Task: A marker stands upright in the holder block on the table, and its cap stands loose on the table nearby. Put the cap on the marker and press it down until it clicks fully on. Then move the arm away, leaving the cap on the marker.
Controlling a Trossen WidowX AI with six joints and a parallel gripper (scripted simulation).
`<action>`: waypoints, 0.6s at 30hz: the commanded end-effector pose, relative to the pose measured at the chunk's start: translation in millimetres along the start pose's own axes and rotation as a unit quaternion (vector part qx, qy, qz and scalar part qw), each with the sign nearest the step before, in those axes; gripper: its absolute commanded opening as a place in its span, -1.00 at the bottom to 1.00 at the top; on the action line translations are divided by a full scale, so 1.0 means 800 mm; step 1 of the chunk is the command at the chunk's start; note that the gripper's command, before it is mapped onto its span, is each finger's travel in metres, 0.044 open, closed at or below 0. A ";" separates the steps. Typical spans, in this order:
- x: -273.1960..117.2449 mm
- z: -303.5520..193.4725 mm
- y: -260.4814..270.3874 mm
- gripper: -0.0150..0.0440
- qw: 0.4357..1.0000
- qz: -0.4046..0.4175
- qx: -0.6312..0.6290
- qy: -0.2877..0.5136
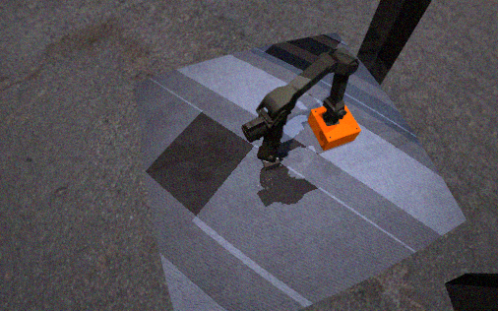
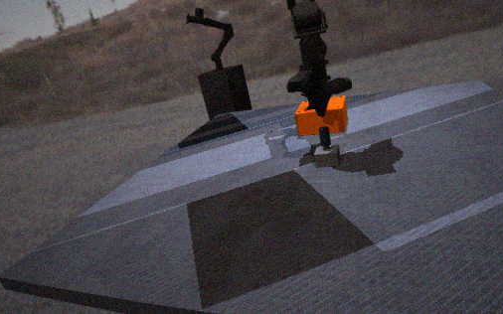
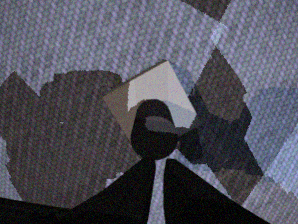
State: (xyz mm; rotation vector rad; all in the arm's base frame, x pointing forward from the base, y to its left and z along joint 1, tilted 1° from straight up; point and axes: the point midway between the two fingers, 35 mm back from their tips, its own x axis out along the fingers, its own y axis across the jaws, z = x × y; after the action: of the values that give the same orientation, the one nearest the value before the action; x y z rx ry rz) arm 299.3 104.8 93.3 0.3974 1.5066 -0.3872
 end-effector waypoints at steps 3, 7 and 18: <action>0.005 -0.001 0.001 -0.49 0.950 0.001 -0.311 0.000; 0.005 -0.001 0.001 -0.49 0.950 0.001 -0.311 0.000; 0.007 -0.001 0.001 -0.49 0.950 0.001 -0.311 0.000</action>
State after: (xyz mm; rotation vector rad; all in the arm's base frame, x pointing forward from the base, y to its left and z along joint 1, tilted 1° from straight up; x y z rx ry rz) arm 299.5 105.6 89.3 -0.0949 1.5393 0.0913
